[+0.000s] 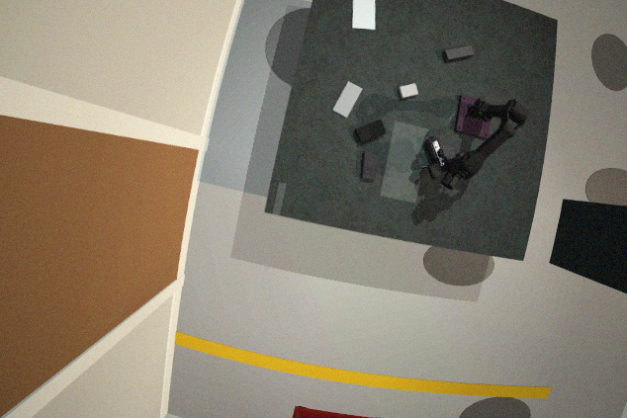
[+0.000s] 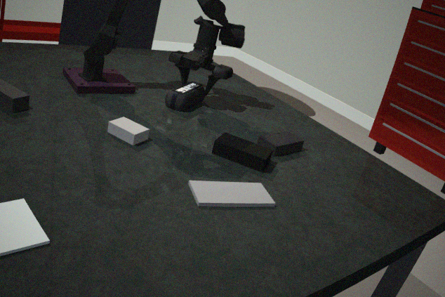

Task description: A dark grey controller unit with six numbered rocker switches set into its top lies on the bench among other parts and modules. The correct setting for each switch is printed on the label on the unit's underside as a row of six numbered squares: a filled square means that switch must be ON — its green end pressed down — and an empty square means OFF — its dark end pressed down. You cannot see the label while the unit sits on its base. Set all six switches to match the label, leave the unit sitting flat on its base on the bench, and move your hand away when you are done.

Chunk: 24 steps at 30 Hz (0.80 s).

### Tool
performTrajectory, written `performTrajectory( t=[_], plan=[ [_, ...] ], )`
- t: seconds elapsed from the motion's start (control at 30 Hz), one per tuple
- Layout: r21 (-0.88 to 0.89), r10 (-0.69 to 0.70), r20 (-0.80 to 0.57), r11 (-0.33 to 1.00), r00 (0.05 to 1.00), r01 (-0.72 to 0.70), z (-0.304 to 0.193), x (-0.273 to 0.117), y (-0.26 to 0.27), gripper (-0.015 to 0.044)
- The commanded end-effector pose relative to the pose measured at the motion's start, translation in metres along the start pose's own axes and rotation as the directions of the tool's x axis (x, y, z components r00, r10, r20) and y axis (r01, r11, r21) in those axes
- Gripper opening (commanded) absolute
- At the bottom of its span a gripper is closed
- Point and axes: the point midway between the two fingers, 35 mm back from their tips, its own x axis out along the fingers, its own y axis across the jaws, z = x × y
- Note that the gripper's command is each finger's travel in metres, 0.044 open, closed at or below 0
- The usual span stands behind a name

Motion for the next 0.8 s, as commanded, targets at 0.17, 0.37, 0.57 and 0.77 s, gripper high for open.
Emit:
performTrajectory(
  t=[0.17,0.37,0.57,0.77],
  plan=[
    [-0.002,0.008,0.000,1.000,1.000,-0.008,0.001,-0.007,0.001,0.0336],
    [-0.002,0.008,0.001,1.000,1.000,-0.008,0.003,-0.010,0.001,0.0336],
    [-0.002,0.008,0.001,1.000,1.000,-0.008,0.004,-0.015,0.001,0.0336],
    [-0.002,0.008,0.001,1.000,1.000,-0.008,0.006,-0.019,0.001,0.0336]
  ],
)
